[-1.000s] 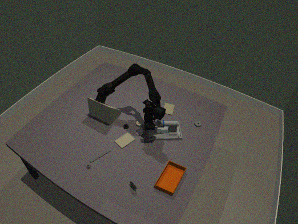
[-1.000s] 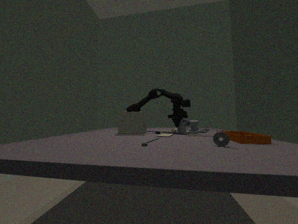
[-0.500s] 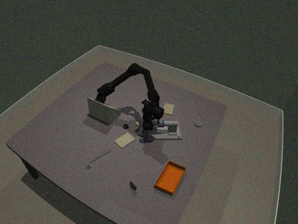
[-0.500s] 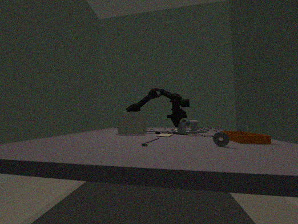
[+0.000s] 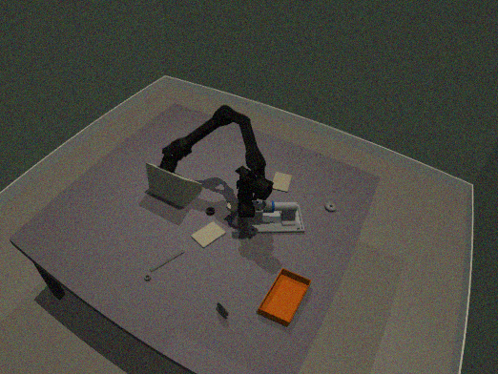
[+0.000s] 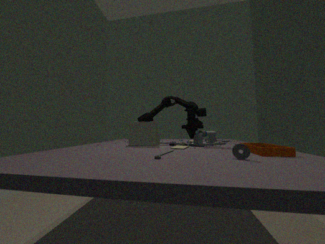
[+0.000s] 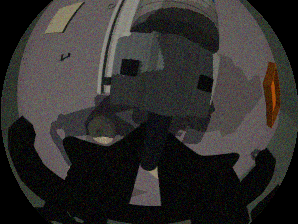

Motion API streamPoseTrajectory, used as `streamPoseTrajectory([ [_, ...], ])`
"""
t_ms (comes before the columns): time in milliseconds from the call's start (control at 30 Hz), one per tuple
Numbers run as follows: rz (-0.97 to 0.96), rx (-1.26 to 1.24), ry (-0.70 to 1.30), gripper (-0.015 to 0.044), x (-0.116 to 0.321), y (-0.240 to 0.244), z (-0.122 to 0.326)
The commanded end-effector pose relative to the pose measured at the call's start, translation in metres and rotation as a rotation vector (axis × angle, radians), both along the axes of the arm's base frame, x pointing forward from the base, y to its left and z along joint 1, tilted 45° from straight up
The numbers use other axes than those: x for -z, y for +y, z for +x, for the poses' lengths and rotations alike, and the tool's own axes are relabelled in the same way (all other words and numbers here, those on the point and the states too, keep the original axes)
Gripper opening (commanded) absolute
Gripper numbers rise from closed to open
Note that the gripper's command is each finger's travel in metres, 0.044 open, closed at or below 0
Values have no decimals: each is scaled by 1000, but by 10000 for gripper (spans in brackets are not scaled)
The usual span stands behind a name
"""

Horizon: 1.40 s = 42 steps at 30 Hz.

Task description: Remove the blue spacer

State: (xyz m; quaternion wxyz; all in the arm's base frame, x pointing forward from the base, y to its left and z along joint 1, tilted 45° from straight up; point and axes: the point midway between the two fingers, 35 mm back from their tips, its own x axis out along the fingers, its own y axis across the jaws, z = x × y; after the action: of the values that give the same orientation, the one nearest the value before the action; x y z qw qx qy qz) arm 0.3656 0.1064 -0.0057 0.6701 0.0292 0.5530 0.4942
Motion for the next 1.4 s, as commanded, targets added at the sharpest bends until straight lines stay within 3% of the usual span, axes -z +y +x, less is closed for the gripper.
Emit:
streamPoseTrajectory([
  [0,-4,1,0,0,1,-2,-1],
  [1367,-4,1,0,0,3,-4,-5],
])
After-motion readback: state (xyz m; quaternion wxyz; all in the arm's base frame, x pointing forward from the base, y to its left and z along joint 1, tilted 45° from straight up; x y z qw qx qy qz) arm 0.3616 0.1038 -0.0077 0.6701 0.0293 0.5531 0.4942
